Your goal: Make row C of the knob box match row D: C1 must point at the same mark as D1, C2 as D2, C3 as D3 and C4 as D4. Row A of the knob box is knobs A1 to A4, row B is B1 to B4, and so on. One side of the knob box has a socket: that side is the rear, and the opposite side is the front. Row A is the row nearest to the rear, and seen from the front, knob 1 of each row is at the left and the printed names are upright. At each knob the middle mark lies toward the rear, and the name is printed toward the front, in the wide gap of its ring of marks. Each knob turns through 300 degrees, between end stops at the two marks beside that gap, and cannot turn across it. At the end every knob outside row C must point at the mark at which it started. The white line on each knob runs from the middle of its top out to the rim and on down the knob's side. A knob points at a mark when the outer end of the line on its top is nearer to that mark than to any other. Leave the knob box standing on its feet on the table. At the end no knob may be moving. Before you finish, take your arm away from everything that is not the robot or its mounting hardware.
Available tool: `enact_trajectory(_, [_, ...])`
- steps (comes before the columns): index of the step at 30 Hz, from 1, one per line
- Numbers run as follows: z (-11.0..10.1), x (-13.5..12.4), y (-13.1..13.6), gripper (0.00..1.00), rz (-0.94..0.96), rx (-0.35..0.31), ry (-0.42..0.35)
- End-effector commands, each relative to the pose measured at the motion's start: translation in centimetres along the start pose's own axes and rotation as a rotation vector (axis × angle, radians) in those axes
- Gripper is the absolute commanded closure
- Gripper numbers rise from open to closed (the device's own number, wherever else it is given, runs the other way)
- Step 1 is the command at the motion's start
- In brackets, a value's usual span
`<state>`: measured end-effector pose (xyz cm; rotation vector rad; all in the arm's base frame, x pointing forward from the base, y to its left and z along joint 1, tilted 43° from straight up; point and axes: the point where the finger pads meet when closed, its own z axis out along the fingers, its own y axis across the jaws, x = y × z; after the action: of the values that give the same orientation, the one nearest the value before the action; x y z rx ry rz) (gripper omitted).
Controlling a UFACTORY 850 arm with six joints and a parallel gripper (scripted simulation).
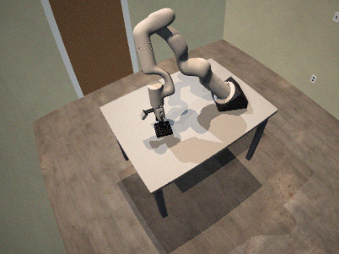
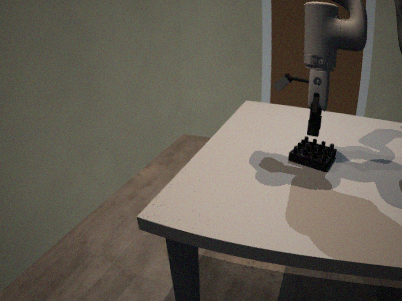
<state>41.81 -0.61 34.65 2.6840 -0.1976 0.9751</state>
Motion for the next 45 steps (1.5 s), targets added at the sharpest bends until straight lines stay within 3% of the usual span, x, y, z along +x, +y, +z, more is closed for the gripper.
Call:
enact_trajectory(1, [-0.3,0.1,0.0,0.00,0.001,0.000,0.001])
enact_trajectory(6, [-1.7,0.1,0.0,0.00,0.001,0.000,0.001])
enact_trajectory(11, [-4.6,0.1,0.0,0.00,0.001,0.000,0.001])
enact_trajectory(13, [-4.6,0.1,0.0,0.00,0.001,0.000,0.001])
enact_trajectory(19, [-9.1,0.1,0.0,0.00,0.001,0.001,0.001])
enact_trajectory(23, [-10.9,0.1,0.0,0.00,0.001,0.001,0.001])
enact_trajectory(45, [-11.4,0.1,0.0,0.00,0.001,0.001,0.001])
